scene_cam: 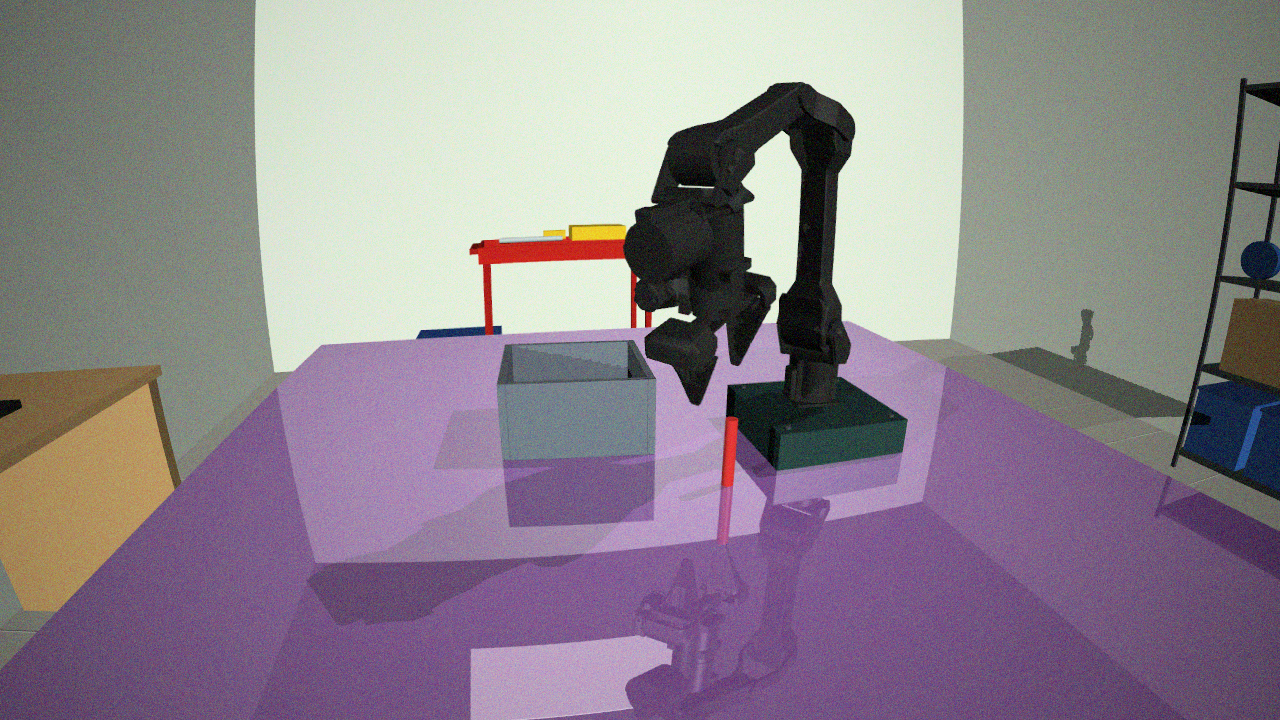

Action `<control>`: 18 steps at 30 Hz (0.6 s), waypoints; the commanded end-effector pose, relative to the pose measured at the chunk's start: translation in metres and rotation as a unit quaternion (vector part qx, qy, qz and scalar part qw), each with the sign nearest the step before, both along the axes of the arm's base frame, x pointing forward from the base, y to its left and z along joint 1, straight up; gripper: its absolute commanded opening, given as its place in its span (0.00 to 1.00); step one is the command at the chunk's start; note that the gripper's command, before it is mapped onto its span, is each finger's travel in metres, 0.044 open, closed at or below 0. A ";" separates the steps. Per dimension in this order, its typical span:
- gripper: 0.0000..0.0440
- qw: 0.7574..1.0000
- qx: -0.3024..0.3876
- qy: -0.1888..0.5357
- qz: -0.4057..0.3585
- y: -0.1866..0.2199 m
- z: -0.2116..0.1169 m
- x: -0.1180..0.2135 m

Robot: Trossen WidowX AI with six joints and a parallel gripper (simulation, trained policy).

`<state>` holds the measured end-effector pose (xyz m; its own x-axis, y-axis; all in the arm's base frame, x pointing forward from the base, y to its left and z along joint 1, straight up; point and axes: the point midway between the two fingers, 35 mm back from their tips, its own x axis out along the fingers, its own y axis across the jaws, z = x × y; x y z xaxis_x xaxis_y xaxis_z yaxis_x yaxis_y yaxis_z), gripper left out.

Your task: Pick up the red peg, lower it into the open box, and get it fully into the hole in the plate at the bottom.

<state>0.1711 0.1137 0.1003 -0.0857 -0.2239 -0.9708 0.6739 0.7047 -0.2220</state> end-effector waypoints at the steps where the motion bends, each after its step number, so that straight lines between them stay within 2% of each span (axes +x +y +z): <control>1: 1.00 1.000 0.002 -0.001 0.005 0.006 -0.015 -0.005; 15: 1.00 0.999 0.013 -0.033 0.038 0.017 -0.076 -0.005; 18: 0.94 0.998 0.014 -0.031 0.045 0.017 -0.086 -0.006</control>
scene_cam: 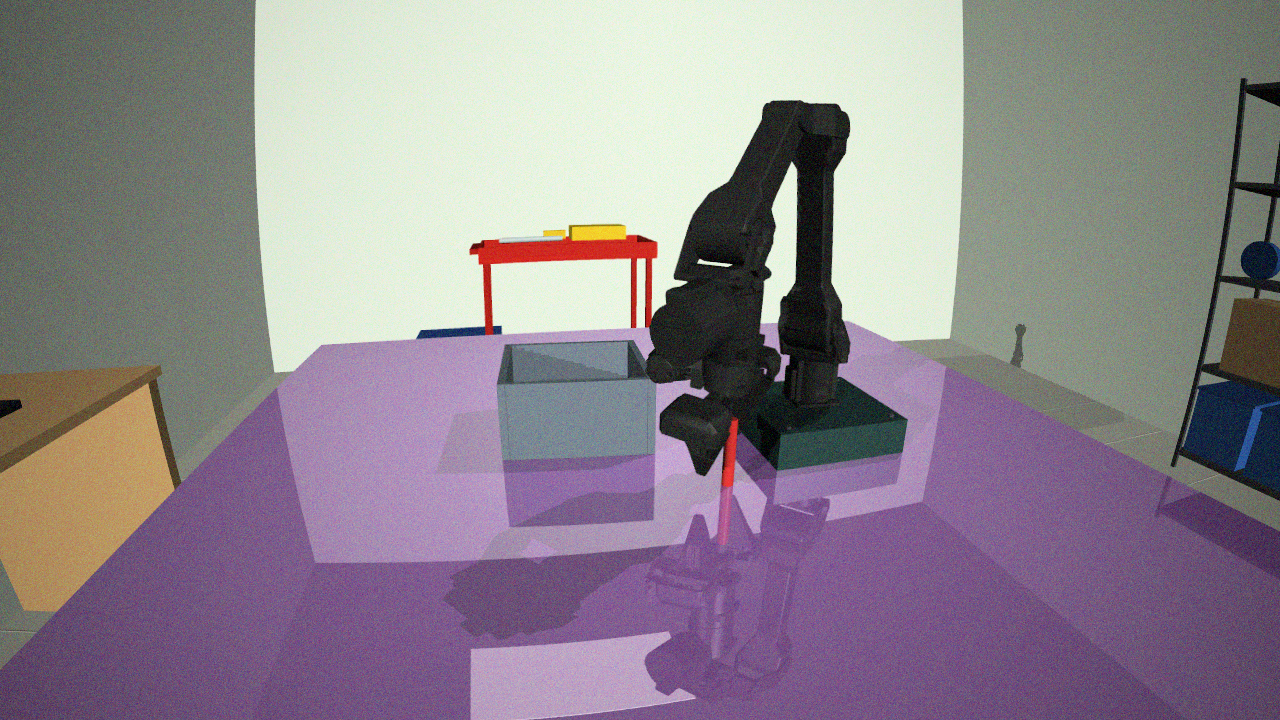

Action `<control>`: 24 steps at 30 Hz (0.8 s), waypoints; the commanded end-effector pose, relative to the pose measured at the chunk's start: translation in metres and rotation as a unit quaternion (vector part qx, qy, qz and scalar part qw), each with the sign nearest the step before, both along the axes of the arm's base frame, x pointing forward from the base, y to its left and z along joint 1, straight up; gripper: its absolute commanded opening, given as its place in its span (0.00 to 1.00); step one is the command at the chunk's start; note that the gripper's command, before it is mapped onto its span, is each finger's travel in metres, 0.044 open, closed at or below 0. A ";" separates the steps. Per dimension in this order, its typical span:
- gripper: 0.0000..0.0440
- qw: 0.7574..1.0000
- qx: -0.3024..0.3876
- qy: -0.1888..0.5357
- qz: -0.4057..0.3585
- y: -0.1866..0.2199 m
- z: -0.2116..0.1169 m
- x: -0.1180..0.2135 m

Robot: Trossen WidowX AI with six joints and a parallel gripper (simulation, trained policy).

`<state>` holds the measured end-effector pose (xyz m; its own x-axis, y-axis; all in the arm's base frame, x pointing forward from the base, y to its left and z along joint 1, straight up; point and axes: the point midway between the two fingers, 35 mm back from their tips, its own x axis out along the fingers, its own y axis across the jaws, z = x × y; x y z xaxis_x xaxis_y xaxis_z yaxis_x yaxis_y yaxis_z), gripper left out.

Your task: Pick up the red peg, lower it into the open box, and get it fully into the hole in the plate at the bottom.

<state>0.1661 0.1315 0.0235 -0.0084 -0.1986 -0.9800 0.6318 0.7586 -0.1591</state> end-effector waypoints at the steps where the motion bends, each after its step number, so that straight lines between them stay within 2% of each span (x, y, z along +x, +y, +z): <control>1: 0.89 1.000 -0.001 0.003 0.010 -0.002 -0.012 -0.002; 13: 0.17 0.999 -0.016 0.038 0.005 -0.007 -0.029 -0.011; 16: 0.03 0.999 -0.026 0.047 0.003 -0.009 -0.030 -0.012; 17: 0.00 0.998 -0.029 0.049 0.003 -0.010 -0.030 -0.013; 24: 0.00 0.999 -0.046 0.021 0.012 -0.014 -0.004 0.002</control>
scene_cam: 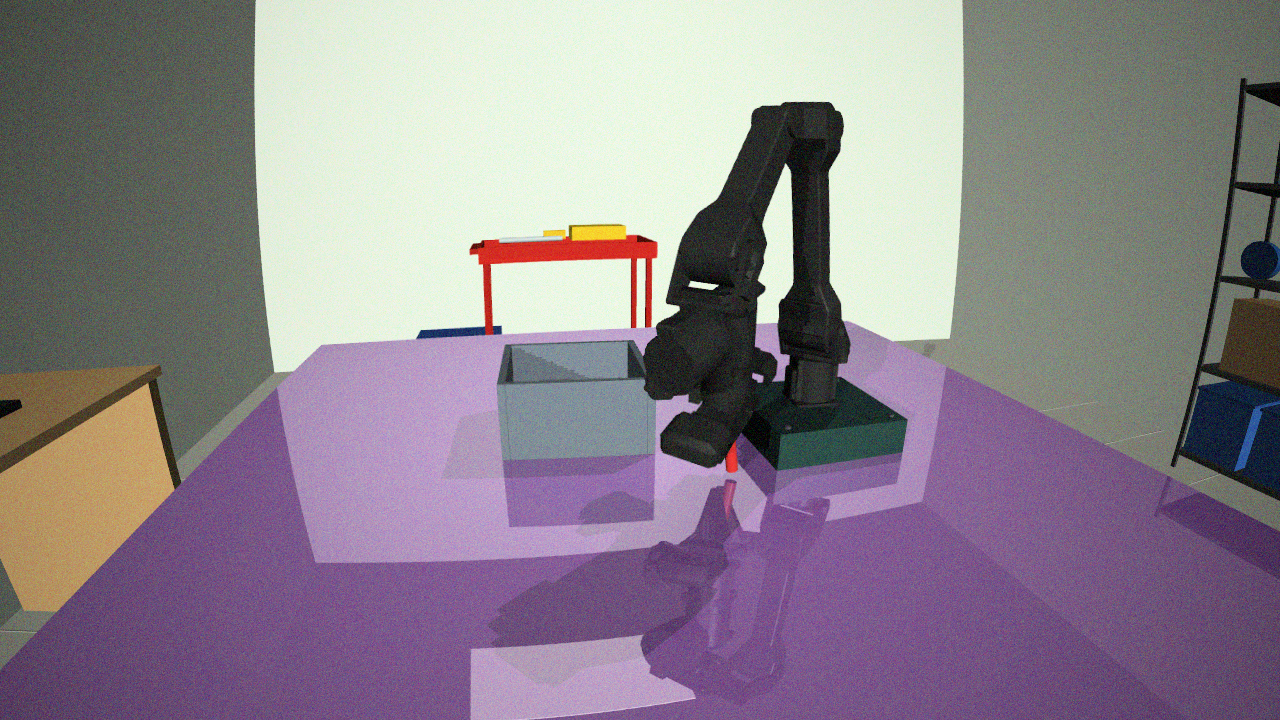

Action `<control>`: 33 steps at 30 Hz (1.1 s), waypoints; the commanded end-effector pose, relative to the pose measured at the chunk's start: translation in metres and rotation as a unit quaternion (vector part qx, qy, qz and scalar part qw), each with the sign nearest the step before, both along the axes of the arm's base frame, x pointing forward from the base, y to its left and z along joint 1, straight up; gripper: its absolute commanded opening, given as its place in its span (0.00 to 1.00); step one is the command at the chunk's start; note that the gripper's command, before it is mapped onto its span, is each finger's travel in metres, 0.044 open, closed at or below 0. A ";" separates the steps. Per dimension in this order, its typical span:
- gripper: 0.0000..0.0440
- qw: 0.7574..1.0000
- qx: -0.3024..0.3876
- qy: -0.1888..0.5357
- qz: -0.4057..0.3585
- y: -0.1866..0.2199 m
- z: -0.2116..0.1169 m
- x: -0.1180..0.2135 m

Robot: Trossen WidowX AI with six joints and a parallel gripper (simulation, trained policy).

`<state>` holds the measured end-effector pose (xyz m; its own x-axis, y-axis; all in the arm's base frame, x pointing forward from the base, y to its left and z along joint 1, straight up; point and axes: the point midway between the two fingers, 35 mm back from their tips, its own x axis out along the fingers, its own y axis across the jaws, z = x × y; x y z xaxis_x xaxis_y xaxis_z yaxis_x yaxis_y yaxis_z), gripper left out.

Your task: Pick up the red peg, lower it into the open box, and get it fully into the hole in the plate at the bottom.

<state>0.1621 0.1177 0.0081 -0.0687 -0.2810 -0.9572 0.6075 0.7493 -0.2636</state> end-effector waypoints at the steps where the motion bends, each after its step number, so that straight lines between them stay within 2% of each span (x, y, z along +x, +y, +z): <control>1: 0.00 1.000 -0.005 -0.015 0.007 -0.001 0.016 0.008; 17: 0.00 0.996 -0.022 -0.081 -0.023 -0.019 0.089 0.041; 33: 0.00 0.983 -0.032 -0.140 -0.113 -0.066 0.117 0.092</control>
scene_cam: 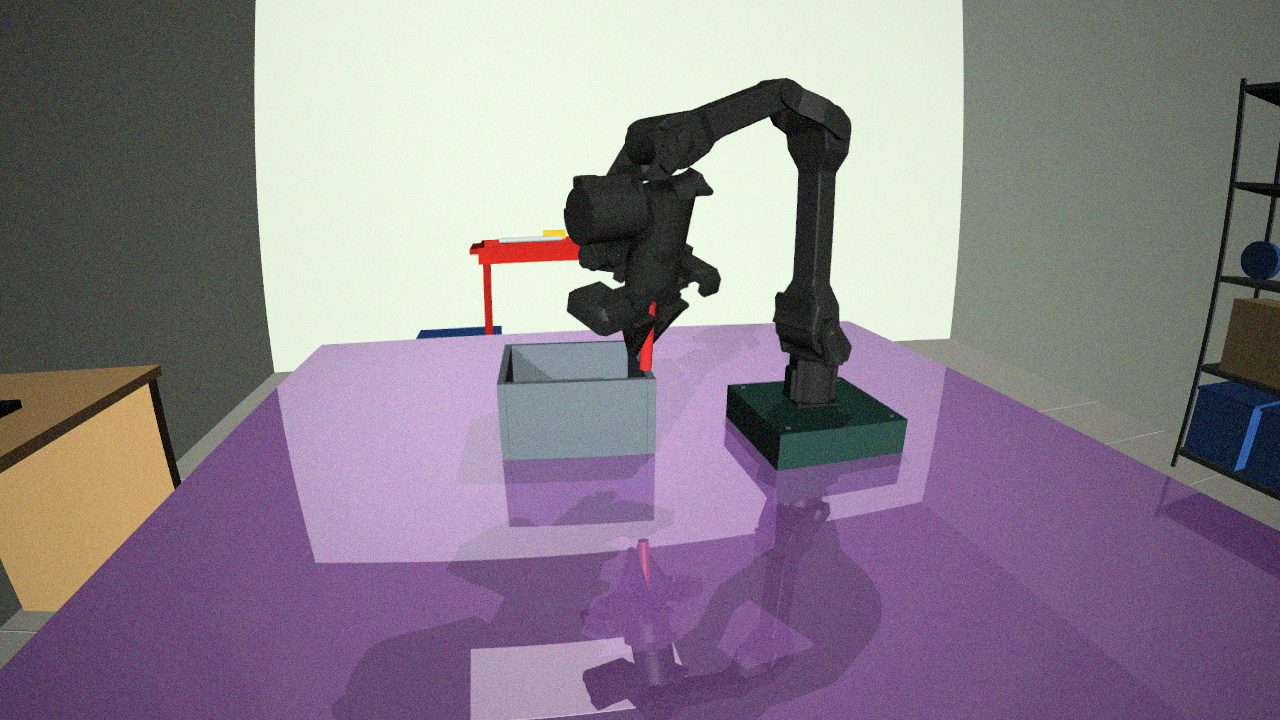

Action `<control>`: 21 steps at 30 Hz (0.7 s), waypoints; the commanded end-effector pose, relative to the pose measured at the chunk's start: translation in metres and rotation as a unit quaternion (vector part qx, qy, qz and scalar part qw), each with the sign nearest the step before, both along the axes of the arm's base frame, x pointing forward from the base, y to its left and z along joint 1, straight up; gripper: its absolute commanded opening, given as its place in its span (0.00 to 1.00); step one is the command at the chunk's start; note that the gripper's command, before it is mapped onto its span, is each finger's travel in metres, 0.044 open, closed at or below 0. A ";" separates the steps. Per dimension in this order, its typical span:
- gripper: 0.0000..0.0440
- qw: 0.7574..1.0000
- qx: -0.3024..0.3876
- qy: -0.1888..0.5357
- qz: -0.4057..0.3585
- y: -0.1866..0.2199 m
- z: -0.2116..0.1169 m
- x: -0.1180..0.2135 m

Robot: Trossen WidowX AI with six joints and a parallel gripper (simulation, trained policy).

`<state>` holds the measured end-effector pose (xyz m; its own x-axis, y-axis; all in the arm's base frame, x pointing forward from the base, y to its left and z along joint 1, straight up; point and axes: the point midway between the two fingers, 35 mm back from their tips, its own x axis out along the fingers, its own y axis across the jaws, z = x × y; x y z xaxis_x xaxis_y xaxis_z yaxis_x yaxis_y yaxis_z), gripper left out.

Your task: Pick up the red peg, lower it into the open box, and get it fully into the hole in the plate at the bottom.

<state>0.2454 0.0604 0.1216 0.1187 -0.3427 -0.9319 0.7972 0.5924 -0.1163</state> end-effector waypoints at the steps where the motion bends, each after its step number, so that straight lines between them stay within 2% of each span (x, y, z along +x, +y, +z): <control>1: 0.00 1.000 -0.002 -0.011 -0.015 -0.013 0.004 0.012; 11: 0.00 0.999 -0.001 -0.025 -0.045 -0.052 0.001 0.041; 21: 0.00 0.999 0.011 -0.020 -0.042 -0.089 -0.013 0.065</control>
<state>0.3042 -0.0203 0.1124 0.1254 -0.3431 -0.9309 0.8535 0.5156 -0.0751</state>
